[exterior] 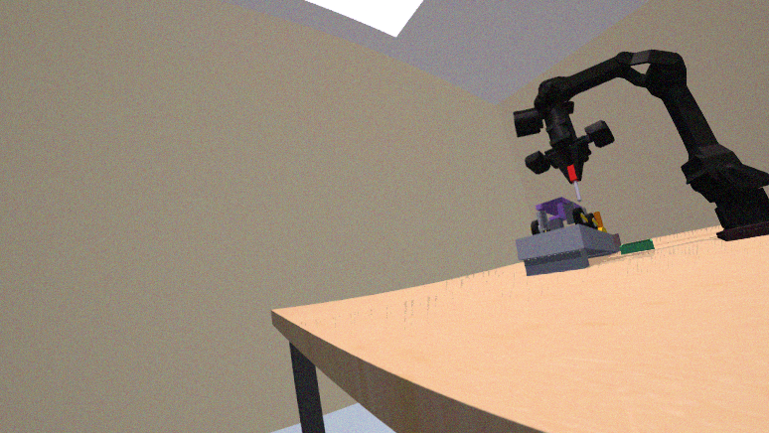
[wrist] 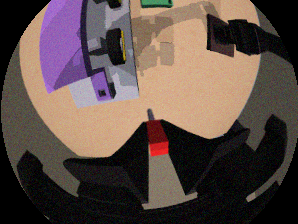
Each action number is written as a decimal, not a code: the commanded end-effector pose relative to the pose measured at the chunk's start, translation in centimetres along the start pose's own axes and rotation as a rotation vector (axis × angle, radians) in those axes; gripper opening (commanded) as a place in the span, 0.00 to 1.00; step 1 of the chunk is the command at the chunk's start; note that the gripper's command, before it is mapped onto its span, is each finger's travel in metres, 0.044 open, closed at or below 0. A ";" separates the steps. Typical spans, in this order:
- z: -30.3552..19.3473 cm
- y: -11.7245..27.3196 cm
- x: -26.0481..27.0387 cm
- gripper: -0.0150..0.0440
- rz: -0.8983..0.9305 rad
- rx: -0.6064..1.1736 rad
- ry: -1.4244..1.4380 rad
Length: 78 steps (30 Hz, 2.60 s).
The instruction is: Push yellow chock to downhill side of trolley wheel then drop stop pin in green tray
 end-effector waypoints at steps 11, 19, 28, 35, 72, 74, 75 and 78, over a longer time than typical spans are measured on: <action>1.3 0.3 -1.7 0.25 0.006 -0.002 -0.001; 4.4 0.6 -2.2 0.25 0.006 -0.005 -0.001; 7.7 1.0 -2.6 0.25 0.005 -0.008 -0.001; 10.3 1.3 -3.0 0.25 0.005 -0.011 -0.001; 23.6 3.5 -5.8 0.25 0.002 -0.024 0.000; 24.2 3.7 -6.0 0.25 0.002 -0.025 0.000; 24.4 3.7 -6.0 0.25 0.002 -0.025 0.000; 24.4 3.7 -6.0 0.25 0.002 -0.025 0.000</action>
Point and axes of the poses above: the point midway between the two fingers, 35 mm back from their tips, its own y axis back along the fingers, its own x axis across the jaws, z = x × y, the point moved 7 cm from there along y, back along the fingers, and after that the axes turned 10 degrees about y, right-handed, at the moved point
